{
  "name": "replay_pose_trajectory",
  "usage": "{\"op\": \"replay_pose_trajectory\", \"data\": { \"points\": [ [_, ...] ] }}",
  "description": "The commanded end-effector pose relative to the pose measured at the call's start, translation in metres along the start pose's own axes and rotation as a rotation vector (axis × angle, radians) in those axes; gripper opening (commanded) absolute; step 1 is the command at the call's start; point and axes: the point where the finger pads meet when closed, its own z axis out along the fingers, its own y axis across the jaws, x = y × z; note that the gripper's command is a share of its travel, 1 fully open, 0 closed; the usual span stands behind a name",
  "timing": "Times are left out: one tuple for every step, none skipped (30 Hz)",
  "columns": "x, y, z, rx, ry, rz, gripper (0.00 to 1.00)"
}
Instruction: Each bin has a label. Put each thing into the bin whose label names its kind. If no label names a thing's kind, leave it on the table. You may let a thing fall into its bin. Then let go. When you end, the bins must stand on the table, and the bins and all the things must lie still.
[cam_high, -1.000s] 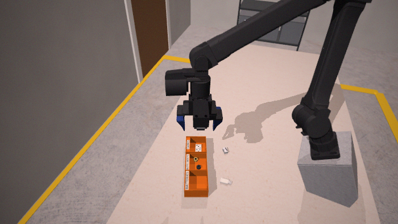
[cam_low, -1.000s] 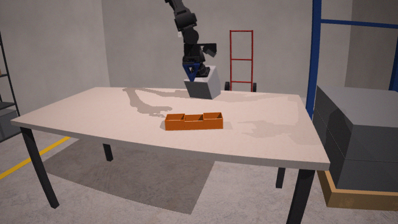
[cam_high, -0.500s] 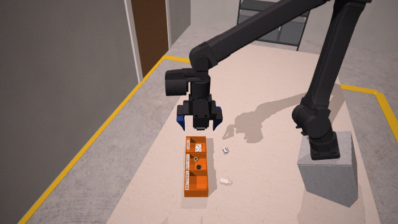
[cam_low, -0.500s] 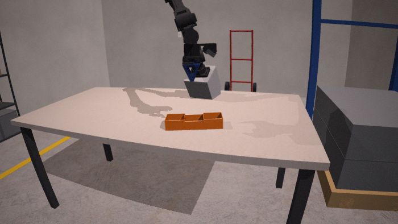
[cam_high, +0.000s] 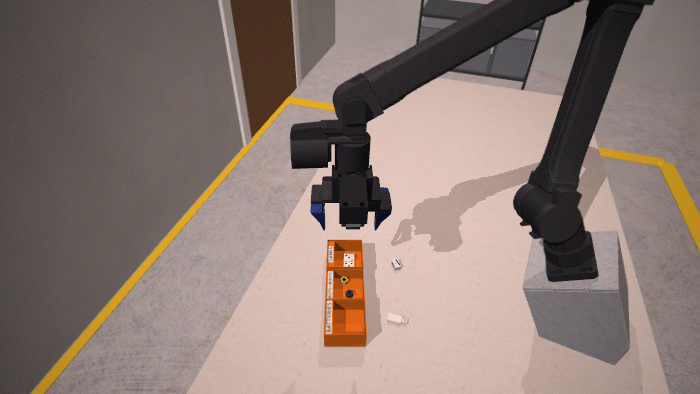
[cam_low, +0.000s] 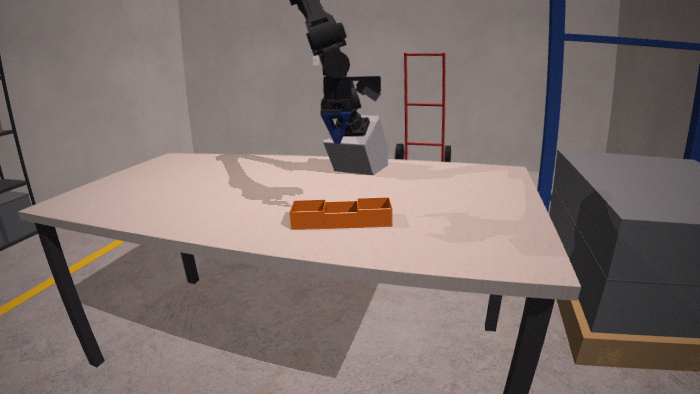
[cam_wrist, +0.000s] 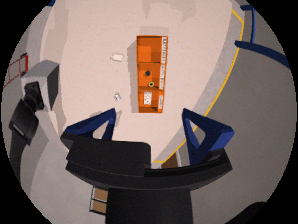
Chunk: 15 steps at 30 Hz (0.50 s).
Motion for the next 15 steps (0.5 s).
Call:
{"op": "replay_pose_trajectory", "data": {
  "points": [
    [0.001, -0.012, -0.012, 0.037, -0.005, 0.012, 1.00],
    [0.001, -0.012, -0.012, 0.037, -0.005, 0.012, 1.00],
    [0.000, -0.012, -0.012, 0.037, -0.005, 0.012, 1.00],
    [0.000, -0.012, -0.012, 0.037, -0.005, 0.012, 1.00],
    [0.000, -0.012, -0.012, 0.037, -0.005, 0.012, 1.00],
    [0.000, -0.012, -0.012, 0.037, -0.005, 0.012, 1.00],
    [-0.006, -0.002, -0.002, 0.012, -0.006, 0.005, 1.00],
    [0.000, -0.012, -0.012, 0.037, -0.005, 0.012, 1.00],
    [0.000, -0.012, -0.012, 0.037, -0.005, 0.012, 1.00],
    [0.000, -0.012, -0.012, 0.037, -0.005, 0.012, 1.00],
    [0.000, -0.012, -0.012, 0.037, -0.005, 0.012, 1.00],
    [0.000, -0.012, -0.012, 0.037, -0.005, 0.012, 1.00],
    [0.000, -0.012, -0.012, 0.037, -0.005, 0.012, 1.00],
    [-0.006, -0.002, -0.002, 0.012, -0.006, 0.005, 1.00],
    [0.000, -0.012, -0.012, 0.037, -0.005, 0.012, 1.00]
  ]
}}
